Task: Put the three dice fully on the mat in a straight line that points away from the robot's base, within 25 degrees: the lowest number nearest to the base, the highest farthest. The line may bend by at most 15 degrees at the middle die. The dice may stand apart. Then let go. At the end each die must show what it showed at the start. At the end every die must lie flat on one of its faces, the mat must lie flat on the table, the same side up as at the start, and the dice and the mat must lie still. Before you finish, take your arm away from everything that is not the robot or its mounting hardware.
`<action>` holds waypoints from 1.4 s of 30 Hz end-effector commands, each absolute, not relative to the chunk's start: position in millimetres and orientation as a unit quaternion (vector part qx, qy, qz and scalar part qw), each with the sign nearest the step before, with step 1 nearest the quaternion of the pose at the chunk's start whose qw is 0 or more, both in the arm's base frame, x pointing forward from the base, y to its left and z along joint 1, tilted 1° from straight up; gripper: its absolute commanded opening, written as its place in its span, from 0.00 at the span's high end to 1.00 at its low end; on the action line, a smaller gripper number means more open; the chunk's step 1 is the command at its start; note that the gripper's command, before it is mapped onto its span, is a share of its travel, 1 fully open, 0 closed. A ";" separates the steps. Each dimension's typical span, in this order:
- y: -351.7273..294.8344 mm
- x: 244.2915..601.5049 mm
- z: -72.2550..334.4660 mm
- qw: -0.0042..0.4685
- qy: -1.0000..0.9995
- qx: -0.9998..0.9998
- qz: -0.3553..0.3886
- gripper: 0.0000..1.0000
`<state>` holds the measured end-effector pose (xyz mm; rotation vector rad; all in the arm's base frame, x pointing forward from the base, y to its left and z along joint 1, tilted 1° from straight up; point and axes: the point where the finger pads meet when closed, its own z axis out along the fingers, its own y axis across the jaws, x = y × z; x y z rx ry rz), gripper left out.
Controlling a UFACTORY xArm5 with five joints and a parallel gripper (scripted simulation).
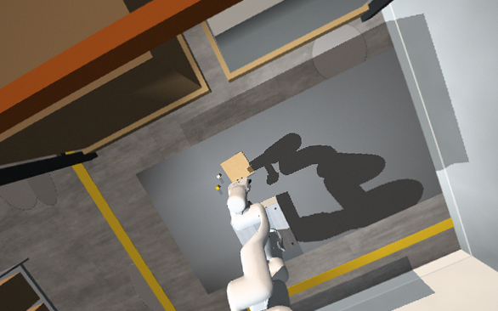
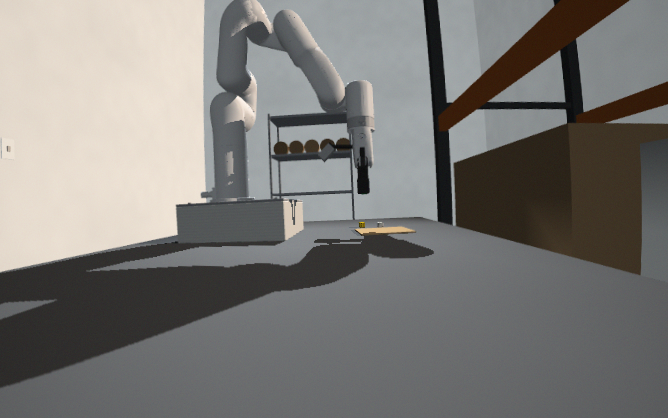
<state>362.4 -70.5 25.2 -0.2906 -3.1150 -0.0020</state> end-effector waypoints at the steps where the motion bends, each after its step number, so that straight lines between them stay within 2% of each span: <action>1: -70.7 363.4 21.5 0.005 -0.996 -0.093 -0.001 0.89; 8: -70.4 363.2 5.8 0.005 -0.996 -0.093 0.000 0.89; 23: -68.3 363.1 -59.3 0.005 -0.996 -0.093 0.000 0.89; 42: -68.0 363.1 -68.7 0.005 -0.996 -0.093 0.000 0.89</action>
